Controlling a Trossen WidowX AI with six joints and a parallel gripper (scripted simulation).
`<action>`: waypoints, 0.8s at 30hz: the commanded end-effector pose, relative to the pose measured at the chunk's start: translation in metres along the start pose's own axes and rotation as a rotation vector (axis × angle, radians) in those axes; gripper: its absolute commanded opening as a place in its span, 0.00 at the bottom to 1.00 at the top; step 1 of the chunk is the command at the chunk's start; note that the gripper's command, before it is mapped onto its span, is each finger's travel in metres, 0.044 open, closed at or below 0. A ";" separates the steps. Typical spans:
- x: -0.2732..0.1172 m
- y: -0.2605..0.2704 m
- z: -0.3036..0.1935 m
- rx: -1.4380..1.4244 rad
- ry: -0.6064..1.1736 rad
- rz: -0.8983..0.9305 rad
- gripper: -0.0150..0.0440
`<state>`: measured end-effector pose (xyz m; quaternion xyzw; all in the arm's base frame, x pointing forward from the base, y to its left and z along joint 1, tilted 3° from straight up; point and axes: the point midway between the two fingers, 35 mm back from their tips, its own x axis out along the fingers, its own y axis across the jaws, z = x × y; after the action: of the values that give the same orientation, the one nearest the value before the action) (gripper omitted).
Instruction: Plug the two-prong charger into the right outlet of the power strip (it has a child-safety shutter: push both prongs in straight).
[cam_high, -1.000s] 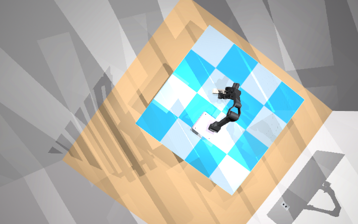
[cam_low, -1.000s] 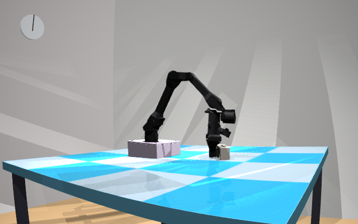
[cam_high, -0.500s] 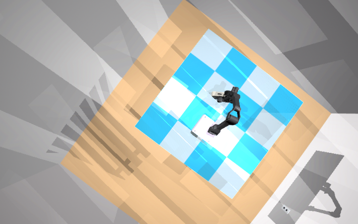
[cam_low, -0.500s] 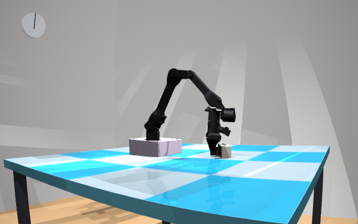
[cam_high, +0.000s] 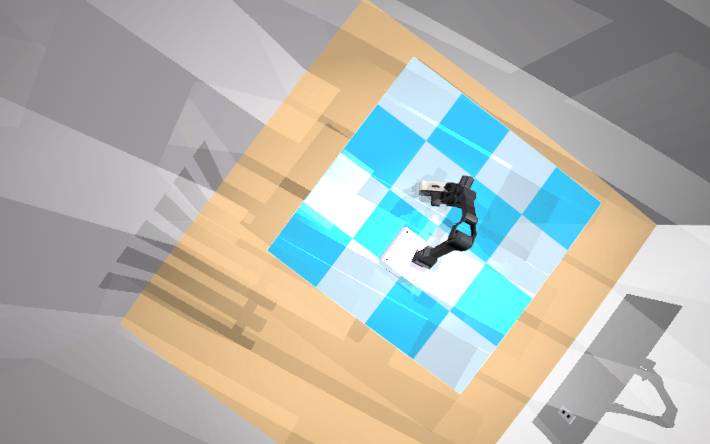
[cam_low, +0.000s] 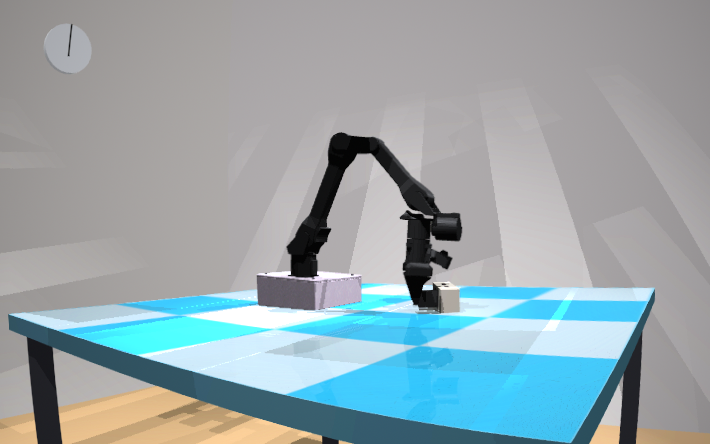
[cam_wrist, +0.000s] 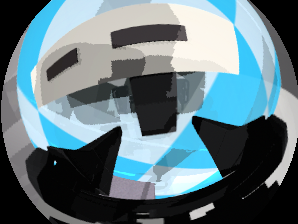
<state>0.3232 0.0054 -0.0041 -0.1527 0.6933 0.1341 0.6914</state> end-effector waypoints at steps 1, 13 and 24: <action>-0.001 -0.001 -0.004 -0.001 -0.006 0.001 1.00; 0.001 -0.001 -0.018 -0.001 -0.006 0.001 1.00; 0.003 0.000 -0.031 -0.001 -0.005 0.001 1.00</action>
<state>0.2979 -0.0053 -0.0069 -0.1528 0.6934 0.1342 0.6912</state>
